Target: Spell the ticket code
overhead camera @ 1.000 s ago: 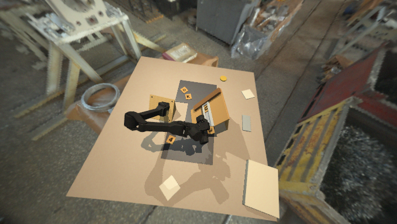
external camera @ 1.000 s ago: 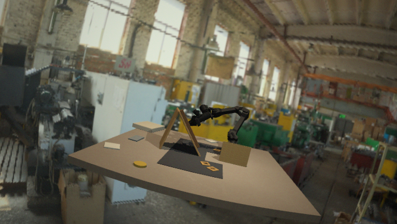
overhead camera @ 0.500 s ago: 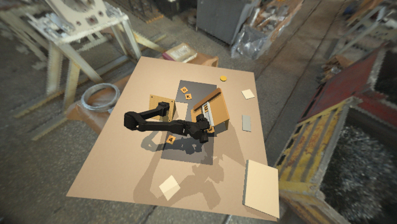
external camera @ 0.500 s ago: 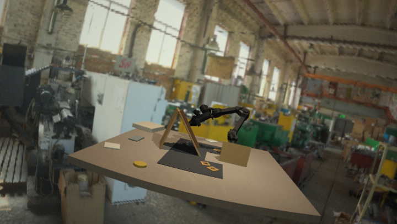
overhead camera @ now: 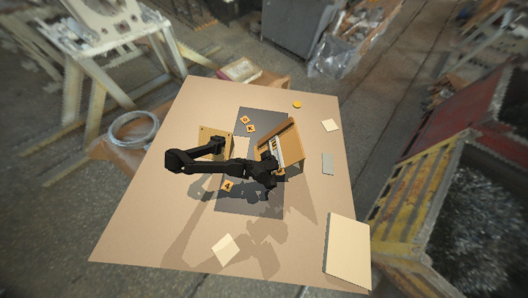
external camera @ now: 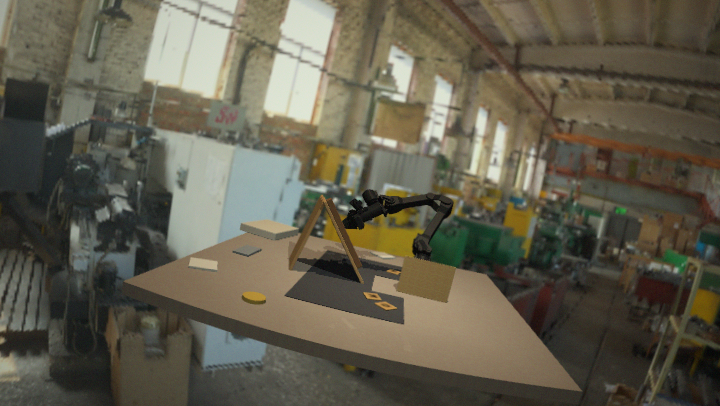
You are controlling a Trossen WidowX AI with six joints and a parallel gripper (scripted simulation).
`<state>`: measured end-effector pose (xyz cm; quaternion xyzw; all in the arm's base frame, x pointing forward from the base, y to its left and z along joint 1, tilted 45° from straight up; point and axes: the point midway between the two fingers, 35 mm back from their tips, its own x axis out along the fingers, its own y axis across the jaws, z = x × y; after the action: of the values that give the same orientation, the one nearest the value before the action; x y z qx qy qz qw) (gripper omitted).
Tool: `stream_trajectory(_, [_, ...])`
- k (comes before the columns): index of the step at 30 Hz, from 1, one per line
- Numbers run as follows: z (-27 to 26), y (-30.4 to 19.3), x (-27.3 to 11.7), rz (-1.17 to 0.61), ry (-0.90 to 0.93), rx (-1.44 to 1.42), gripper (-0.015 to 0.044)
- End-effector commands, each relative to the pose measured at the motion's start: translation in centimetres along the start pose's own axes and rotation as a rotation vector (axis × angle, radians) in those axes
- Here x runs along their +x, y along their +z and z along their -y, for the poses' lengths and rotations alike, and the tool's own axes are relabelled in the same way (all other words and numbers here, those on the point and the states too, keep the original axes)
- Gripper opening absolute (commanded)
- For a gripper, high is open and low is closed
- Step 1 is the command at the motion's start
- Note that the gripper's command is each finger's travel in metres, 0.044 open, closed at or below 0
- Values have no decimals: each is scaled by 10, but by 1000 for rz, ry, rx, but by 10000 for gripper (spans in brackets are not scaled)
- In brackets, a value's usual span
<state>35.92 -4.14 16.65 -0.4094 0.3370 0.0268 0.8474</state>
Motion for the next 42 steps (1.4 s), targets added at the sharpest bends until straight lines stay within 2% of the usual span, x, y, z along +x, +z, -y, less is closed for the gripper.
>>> stream_trajectory(1, [-3, -2, 0, -5, 0, 3, 0])
stream_trajectory(42, [-23, -1, 1, -5, 1, 3, 0])
